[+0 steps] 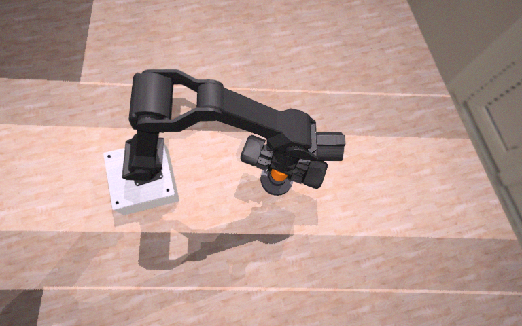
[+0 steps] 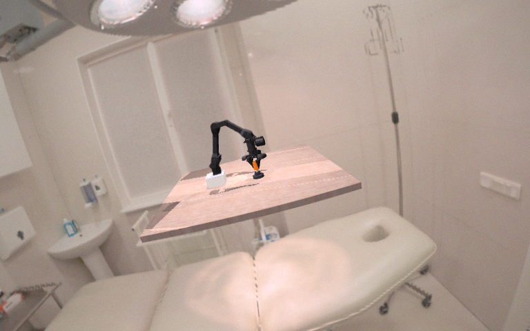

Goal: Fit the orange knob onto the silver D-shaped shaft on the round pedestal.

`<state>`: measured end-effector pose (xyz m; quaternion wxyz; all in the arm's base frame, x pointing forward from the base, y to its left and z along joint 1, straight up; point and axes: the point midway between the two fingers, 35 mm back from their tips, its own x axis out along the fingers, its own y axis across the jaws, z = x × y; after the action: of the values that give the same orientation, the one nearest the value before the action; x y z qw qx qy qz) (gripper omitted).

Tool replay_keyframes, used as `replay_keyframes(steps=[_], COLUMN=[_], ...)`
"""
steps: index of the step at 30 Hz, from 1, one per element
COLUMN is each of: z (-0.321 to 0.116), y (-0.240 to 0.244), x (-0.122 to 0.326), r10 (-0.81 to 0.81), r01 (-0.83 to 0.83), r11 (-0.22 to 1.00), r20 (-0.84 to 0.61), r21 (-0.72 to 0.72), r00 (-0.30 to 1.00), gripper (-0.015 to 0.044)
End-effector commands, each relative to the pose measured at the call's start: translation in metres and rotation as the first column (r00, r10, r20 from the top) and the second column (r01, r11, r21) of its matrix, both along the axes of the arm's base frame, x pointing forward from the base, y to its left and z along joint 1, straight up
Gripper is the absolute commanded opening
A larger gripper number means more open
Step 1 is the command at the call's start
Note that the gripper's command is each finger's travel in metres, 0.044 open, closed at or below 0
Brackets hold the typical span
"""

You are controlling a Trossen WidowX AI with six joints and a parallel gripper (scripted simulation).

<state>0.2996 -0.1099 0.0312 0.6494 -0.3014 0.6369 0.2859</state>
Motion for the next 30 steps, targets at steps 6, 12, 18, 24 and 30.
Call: replay_keyframes(steps=[6,12,18,24,30], z=[-0.0012,-0.0004,0.0032,0.0046,0.0039], y=[0.0002,-0.0001,-0.001,-0.0013,-0.0014], x=[-0.0017,-0.0021,-0.0023,-0.0017,0.0013], r10=[-0.003,-0.003,0.005,0.194,0.204], r01=[0.003,0.003,-0.005,-0.194,-0.204], r11=[1.0,1.0,1.0,0.981,0.979], r20=[0.001,0.001,0.001,-0.002,-0.001], r21=[0.003,0.003,0.003,-0.002,-0.002], r00=[1.0,1.0,1.0,0.981,0.979], gripper=[0.0,0.0,0.0,0.0,0.0])
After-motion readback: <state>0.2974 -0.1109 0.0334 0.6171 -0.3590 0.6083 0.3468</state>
